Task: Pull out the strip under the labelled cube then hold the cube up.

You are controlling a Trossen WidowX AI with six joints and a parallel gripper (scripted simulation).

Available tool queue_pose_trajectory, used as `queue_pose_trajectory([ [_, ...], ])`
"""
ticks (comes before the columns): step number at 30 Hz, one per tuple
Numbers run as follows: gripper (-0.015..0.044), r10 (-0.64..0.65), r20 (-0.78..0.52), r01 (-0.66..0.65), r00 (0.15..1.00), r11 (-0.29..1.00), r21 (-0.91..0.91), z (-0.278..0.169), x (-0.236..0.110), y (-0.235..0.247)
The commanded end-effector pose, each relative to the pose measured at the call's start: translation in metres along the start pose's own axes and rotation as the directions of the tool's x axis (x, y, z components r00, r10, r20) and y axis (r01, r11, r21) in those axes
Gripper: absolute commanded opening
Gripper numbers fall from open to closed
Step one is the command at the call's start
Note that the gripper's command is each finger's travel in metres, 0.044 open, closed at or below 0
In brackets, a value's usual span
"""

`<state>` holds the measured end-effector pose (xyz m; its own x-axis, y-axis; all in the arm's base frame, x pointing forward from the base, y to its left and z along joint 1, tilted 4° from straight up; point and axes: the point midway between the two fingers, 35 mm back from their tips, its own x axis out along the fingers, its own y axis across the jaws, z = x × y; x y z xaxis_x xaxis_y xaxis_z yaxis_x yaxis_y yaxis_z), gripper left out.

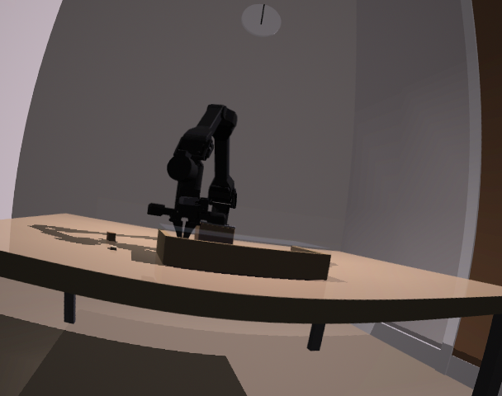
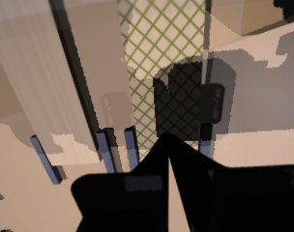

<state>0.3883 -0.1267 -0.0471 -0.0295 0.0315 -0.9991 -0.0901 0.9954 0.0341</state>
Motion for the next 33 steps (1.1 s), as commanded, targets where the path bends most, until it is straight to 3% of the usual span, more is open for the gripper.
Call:
queue_pose_trajectory([
  [1, 0.0000, -0.004, 0.000, 0.004, 1.000, 1.000, -0.002, 0.000, 0.002, -0.001],
  [33, 0.0000, -0.004, -0.002, 0.004, 1.000, 1.000, -0.002, -0.026, 0.005, 0.000],
])
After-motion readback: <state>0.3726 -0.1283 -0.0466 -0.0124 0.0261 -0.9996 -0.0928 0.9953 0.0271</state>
